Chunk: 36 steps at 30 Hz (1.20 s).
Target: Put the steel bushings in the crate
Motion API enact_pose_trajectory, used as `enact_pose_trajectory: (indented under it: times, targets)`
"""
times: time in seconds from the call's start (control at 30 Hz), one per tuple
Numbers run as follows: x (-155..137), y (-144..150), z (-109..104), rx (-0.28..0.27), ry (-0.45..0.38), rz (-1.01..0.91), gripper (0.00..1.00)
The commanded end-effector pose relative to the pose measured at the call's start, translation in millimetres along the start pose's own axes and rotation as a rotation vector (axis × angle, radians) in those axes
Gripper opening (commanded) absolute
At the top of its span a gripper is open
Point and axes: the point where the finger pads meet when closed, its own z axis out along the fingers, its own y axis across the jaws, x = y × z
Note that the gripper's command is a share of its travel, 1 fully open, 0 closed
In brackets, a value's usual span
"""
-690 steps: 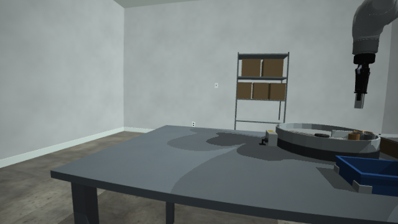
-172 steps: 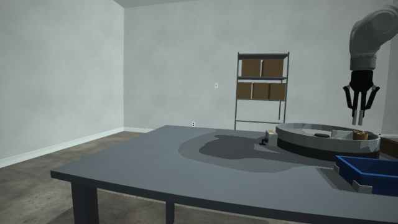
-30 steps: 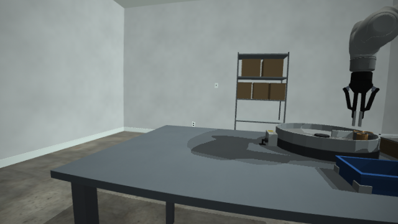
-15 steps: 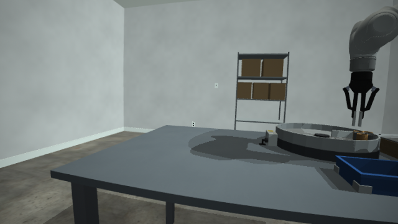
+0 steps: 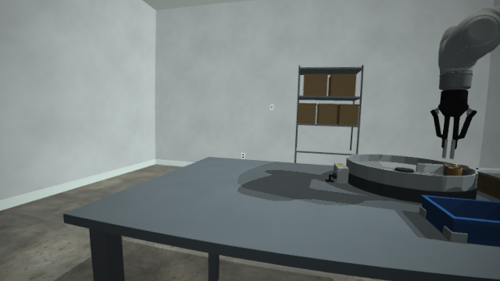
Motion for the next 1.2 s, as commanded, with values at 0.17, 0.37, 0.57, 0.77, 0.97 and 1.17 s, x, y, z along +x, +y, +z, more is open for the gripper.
enact_pose_trajectory:
  times: [0.17, 0.37, 0.57, 0.77, 0.97, 1.17]
  targets:
    - [2, -2, 21, 0.002, 0.002, -0.005, 0.10]
    - [2, -2, 26, 0.002, 0.002, -0.005, 0.10]
    - [2, -2, 26, 0.002, 0.002, -0.005, 0.10]
    - [2, -2, 26, 0.002, 0.002, -0.005, 0.10]
    - [2, -2, 26, 0.002, 0.002, -0.005, 0.10]
    - [2, -2, 26, 0.002, 0.002, -0.005, 0.10]
